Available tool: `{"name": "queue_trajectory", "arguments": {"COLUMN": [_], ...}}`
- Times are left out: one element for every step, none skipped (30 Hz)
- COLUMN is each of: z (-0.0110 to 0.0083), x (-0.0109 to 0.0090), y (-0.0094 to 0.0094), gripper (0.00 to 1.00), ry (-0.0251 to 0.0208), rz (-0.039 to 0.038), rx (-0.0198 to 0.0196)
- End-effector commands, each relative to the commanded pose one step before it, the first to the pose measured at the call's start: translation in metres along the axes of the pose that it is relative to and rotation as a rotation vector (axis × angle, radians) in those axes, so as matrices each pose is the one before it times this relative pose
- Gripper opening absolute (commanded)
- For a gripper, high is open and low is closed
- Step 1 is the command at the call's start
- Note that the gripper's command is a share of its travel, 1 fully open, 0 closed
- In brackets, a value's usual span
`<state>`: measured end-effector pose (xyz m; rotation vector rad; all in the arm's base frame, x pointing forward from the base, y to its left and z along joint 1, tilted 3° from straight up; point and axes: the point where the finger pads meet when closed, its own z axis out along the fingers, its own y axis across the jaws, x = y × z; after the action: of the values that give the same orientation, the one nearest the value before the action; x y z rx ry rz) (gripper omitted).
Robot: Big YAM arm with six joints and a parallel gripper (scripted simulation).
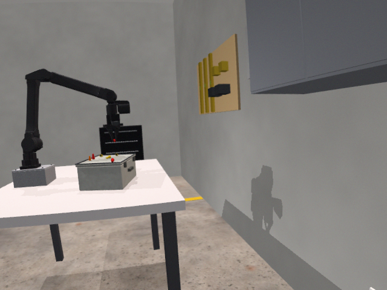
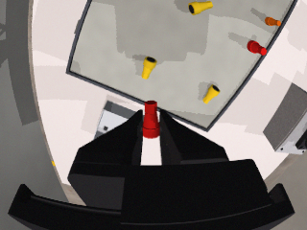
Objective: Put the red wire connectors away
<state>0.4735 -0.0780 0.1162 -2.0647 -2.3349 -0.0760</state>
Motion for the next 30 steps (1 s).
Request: {"name": "queue_trajectory", "arguments": {"z": [-0.00942, 0.00031, 0.00028, 0.00025, 0.00023, 0.00021, 0.0002, 0.00018, 0.0, 0.0, 0.00017, 0.00016, 0.00015, 0.00014, 0.00013, 0.00012, 0.00011, 0.0001, 0.00009, 0.00009, 0.00008, 0.00007, 0.00006, 0.00005, 0.00005, 0.0, 0.0, 0.00292, 0.00202, 0.00089], "x": [0.02721, 0.00817, 0.00808, 0.00795, 0.0078, 0.00762, 0.00743, 0.00721, 0.0, 0.0, 0.00696, 0.00669, 0.00641, 0.00611, 0.00578, 0.00544, 0.00508, 0.00472, 0.00434, 0.00395, 0.00356, 0.00317, 0.00279, 0.0024, 0.00203, 0.0, 0.0, -0.0006, -0.00057, -0.00049], "y": [0.03405, 0.00367, 0.00363, 0.00357, 0.0035, 0.00342, 0.00333, 0.00322, 0.0, 0.0, 0.00311, 0.00299, 0.00286, 0.00273, 0.00258, 0.00242, 0.00226, 0.0021, 0.00193, 0.00176, 0.00159, 0.00141, 0.00124, 0.00107, 0.0009, 0.0, 0.0, -0.00231, -0.00146, -0.00035], "gripper": [0.1, 0.1, 0.1, 0.1, 0.1, 0.1, 0.1, 0.1, 0.1, 0.1, 0.1, 0.1, 0.1, 0.1, 0.1, 0.1, 0.1, 0.1, 0.1, 0.1, 0.1, 0.1, 0.1, 0.1, 0.1, 0.1, 0.1, 0.1, 0.1, 0.1], "ry": [-0.01061, 0.00091, 0.00084, 0.00077, 0.00071, 0.00066, 0.00061, 0.00057, 0.0, 0.0, 0.00053, 0.00049, 0.00045, 0.00041, 0.00038, 0.00034, 0.00031, 0.00028, 0.00026, 0.00024, 0.00021, 0.00018, 0.00015, 0.00013, 0.0001, 0.0, 0.0, -0.00044, -0.00032, -0.00014], "rz": [0.03438, 0.00008, 0.00007, 0.00006, 0.00005, 0.00004, 0.00004, 0.00003, 0.0, 0.0, 0.00004, 0.00003, 0.00002, 0.00002, 0.00002, 0.00001, 0.00001, 0.00001, 0.00001, 0.00001, 0.00001, 0.00001, 0.0, 0.0, 0.0, 0.0, 0.0, 0.00397, 0.00331, 0.0027], "rx": [-0.02538, 0.0013, 0.0011, 0.00093, 0.00078, 0.00066, 0.00056, 0.00047, 0.0, 0.0, 0.00041, 0.00034, 0.00029, 0.00024, 0.00021, 0.00018, 0.00015, 0.00013, 0.00011, 0.00009, 0.00008, 0.00007, 0.00006, 0.00005, 0.00004, 0.0, 0.0, 0.00823, 0.00567, 0.00246]}}
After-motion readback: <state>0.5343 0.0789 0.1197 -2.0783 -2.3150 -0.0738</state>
